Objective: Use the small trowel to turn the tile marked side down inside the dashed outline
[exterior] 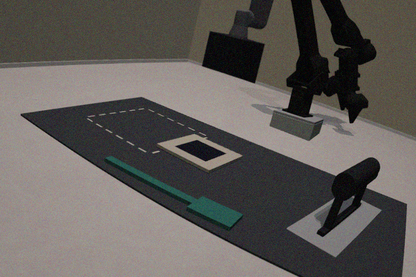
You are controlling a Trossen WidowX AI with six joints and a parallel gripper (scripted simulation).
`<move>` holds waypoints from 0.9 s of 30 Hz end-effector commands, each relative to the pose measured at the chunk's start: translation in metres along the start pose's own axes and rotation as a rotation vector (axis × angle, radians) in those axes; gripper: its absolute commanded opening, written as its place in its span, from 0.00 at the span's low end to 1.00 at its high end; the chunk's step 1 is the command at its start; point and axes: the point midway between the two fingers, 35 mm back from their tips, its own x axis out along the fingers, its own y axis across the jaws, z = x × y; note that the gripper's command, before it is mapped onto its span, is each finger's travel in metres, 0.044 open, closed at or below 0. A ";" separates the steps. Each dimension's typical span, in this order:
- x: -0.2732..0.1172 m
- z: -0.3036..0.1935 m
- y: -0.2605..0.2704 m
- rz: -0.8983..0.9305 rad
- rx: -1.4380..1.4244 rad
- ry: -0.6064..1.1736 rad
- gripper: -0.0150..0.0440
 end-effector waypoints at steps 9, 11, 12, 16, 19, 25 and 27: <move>0.000 0.000 0.000 0.000 0.000 0.000 0.53; 0.000 0.000 0.000 0.000 0.000 0.000 0.44; 0.000 0.000 0.000 0.000 0.000 0.000 0.42; 0.000 0.000 0.000 0.000 0.000 0.000 0.42; 0.000 0.000 0.000 0.000 0.000 0.000 0.42; 0.000 0.000 0.000 0.000 0.000 0.000 0.25; 0.000 0.000 0.000 0.000 0.000 0.000 0.25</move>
